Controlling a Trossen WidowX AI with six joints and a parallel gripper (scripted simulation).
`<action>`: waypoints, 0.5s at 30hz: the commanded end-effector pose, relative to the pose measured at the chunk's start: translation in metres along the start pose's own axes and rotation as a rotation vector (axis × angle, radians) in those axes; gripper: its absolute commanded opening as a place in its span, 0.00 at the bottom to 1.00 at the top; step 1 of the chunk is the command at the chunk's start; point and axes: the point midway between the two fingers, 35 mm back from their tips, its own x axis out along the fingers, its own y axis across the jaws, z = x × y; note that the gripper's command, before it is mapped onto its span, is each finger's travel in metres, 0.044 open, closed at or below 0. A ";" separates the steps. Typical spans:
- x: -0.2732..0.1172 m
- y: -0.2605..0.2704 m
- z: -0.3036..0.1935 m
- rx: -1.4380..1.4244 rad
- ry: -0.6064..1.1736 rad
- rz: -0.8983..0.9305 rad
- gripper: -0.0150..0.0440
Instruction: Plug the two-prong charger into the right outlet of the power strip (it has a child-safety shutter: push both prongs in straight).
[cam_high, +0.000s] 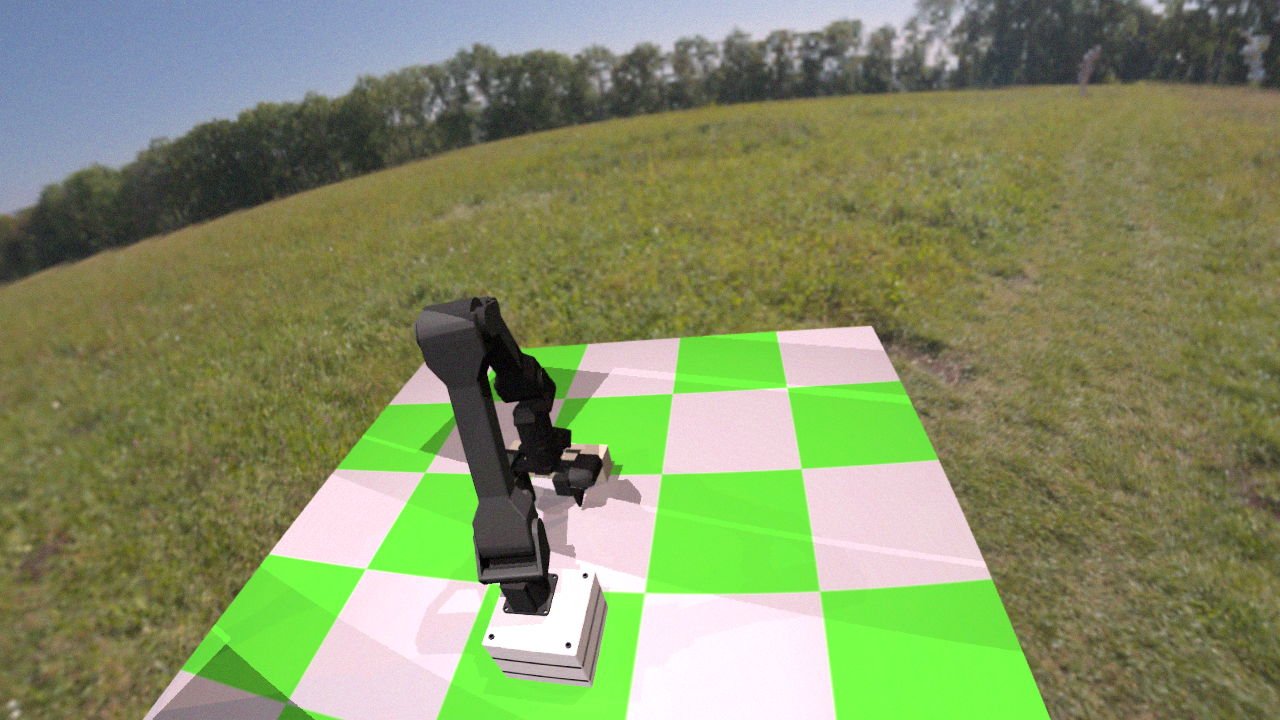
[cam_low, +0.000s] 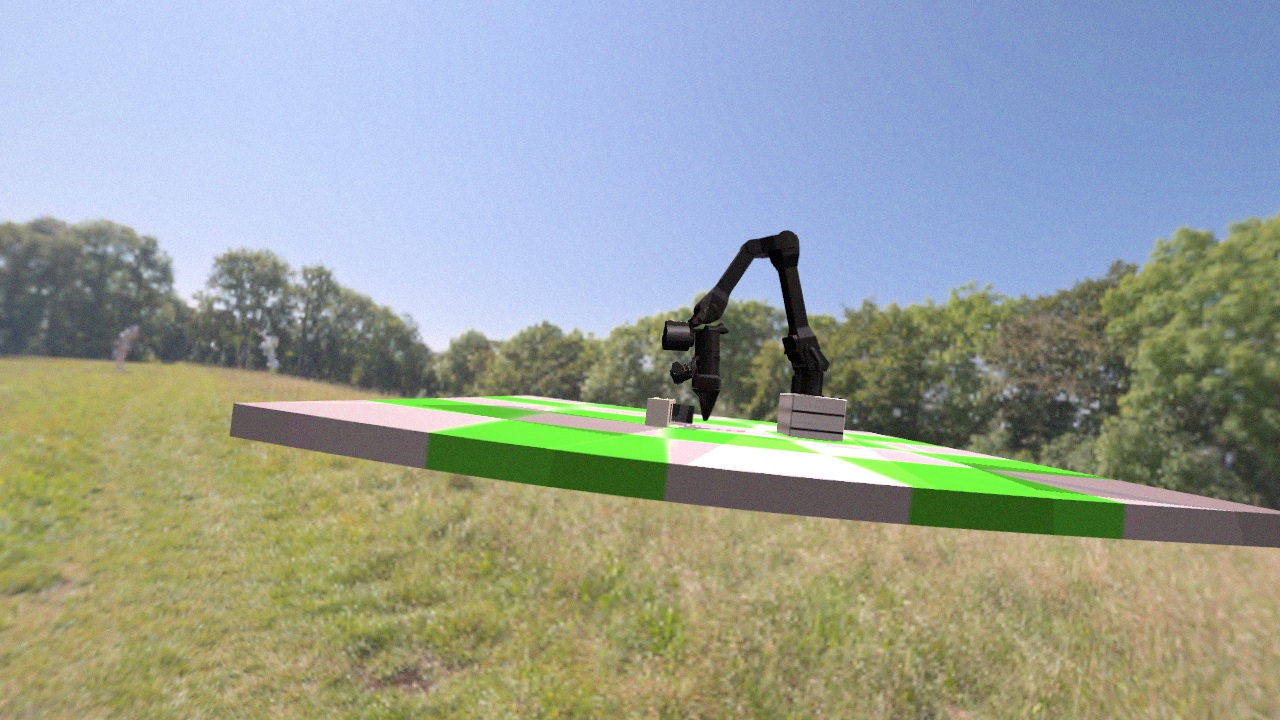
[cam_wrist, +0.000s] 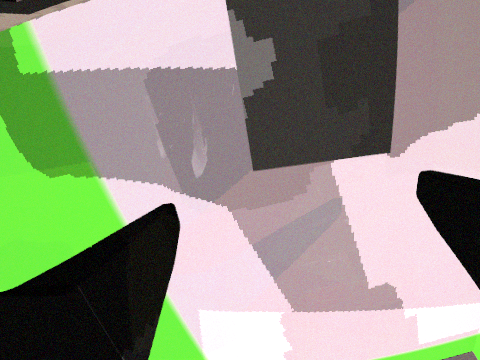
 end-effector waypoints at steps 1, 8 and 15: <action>0.000 0.000 -0.005 0.004 -0.002 -0.001 1.00; 0.001 0.000 -0.013 0.004 -0.002 -0.001 1.00; -0.015 0.000 -0.008 -0.009 -0.125 -0.010 1.00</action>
